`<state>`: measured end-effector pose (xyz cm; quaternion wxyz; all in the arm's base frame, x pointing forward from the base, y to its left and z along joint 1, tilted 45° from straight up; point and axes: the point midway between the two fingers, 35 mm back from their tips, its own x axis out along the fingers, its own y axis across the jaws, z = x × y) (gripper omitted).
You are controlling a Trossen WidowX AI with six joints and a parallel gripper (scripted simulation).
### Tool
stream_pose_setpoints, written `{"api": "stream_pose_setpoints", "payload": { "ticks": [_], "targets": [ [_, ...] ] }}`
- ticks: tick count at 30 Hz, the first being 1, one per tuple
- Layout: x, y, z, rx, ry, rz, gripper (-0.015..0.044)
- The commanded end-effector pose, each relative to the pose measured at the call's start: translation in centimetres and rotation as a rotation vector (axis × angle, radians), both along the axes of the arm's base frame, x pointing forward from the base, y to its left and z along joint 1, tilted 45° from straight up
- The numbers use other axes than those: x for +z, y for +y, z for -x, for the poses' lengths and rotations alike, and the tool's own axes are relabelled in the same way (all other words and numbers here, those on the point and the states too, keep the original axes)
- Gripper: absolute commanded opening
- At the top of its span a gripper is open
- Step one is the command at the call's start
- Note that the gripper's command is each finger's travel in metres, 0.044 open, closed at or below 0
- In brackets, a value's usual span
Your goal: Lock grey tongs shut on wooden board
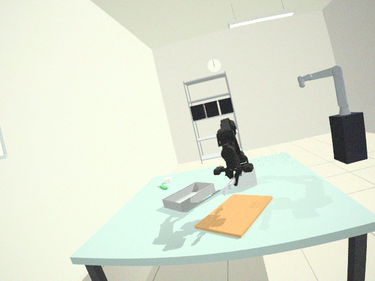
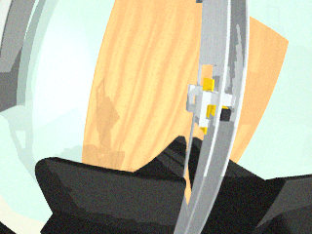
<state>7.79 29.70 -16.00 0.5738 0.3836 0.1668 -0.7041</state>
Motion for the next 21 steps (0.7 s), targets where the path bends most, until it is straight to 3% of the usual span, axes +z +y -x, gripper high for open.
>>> {"api": "stream_pose_setpoints", "payload": {
  "ticks": [1,21],
  "targets": [
    [-0.1,0.1,0.0,-0.007,0.001,0.001,-0.0150],
    [-2.4,-1.7,0.1,-0.007,0.001,0.001,-0.0150]
  ]
}}
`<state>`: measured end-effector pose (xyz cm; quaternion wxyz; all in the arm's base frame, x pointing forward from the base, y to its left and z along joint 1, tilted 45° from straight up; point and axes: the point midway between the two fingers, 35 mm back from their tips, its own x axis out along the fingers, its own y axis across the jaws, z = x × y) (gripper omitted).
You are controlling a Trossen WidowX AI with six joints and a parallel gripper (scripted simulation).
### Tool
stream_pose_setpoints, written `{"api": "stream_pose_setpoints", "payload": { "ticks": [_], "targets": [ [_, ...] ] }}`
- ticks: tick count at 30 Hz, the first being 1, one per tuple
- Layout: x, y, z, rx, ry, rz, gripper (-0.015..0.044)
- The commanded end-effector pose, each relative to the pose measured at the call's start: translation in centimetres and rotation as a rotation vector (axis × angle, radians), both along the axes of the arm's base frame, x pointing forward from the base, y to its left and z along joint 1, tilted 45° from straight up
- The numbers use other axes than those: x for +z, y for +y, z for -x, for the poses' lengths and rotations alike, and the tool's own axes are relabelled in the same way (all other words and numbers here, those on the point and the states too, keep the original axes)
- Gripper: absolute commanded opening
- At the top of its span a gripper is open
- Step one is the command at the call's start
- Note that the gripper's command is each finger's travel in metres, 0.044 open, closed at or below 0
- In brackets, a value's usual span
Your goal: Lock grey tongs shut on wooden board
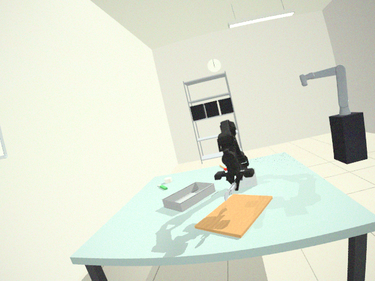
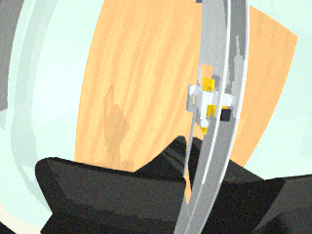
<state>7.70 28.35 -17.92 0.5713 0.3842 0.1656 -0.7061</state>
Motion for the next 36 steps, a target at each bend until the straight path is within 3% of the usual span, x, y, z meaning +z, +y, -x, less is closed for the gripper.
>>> {"api": "stream_pose_setpoints", "payload": {
  "ticks": [1,36],
  "targets": [
    [-0.6,-0.5,0.0,0.000,0.001,0.001,-0.0150],
    [-4.3,-4.2,0.4,0.000,0.000,0.002,-0.0150]
  ]
}}
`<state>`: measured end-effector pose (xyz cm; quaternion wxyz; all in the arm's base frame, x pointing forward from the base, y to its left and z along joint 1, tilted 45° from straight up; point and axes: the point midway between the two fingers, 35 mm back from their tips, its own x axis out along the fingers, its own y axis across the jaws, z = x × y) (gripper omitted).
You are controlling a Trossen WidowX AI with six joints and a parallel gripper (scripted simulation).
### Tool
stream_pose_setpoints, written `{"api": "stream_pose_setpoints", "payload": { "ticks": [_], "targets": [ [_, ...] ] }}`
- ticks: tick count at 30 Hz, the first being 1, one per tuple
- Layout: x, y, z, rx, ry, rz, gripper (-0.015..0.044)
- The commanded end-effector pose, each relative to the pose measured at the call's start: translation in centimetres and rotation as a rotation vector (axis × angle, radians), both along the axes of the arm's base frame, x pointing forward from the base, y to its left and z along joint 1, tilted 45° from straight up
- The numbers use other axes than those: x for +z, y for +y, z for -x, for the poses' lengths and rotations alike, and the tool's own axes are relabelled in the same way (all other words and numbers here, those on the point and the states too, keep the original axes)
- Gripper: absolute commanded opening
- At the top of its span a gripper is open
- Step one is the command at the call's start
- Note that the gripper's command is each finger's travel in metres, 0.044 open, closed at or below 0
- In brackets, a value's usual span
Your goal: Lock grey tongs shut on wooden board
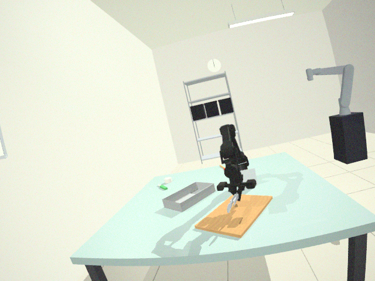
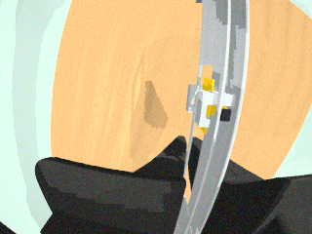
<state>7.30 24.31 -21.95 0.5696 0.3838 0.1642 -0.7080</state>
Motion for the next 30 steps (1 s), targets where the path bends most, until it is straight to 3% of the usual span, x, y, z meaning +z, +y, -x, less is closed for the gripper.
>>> {"api": "stream_pose_setpoints", "payload": {
  "ticks": [1,23,30],
  "targets": [
    [-0.2,-0.2,0.0,0.006,-0.001,0.000,-0.0150],
    [0.0,-0.1,0.0,0.000,0.000,0.001,0.0427],
    [2.1,0.1,1.1,0.001,0.001,0.000,0.0440]
  ]
}}
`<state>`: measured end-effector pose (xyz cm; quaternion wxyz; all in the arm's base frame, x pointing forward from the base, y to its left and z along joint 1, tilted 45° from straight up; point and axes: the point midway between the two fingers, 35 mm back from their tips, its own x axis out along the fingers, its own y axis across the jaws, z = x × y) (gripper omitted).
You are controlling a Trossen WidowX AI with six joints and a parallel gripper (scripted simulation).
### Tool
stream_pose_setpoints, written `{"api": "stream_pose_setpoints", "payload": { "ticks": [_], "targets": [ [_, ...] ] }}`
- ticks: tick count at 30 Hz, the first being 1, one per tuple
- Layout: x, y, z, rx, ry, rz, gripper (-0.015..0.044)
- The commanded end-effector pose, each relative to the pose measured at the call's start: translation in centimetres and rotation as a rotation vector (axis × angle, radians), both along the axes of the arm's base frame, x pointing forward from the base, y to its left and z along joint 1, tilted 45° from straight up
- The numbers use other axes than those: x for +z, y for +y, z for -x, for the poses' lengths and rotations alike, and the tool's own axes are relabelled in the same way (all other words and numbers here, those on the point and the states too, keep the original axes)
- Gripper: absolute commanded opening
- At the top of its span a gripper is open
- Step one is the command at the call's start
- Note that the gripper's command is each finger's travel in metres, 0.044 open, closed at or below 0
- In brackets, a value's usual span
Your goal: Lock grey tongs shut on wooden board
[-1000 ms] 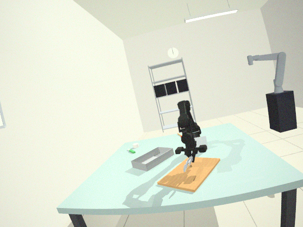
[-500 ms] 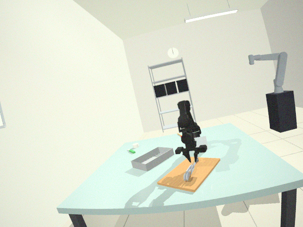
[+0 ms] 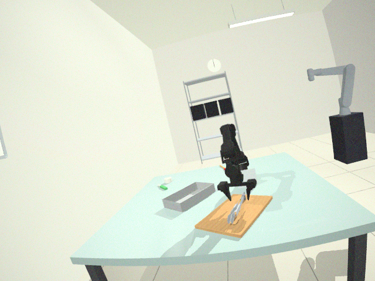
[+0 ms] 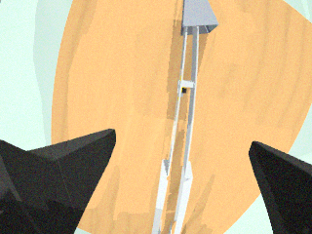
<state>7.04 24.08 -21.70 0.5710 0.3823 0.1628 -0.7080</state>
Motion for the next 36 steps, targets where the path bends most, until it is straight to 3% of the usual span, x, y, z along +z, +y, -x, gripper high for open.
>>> {"api": "stream_pose_setpoints", "payload": {
  "ticks": [1,11,18,24,36],
  "targets": [
    [2.8,0.3,1.4,0.000,0.002,-0.005,0.0440],
    [14.1,-2.9,7.8,0.004,0.007,0.004,0.0440],
    [14.6,-2.6,7.9,0.005,0.007,0.003,0.0440],
    [17.6,0.4,7.5,0.016,0.007,-0.003,0.0440],
    [17.8,0.6,7.5,0.016,0.007,-0.003,0.0440]
  ]
}}
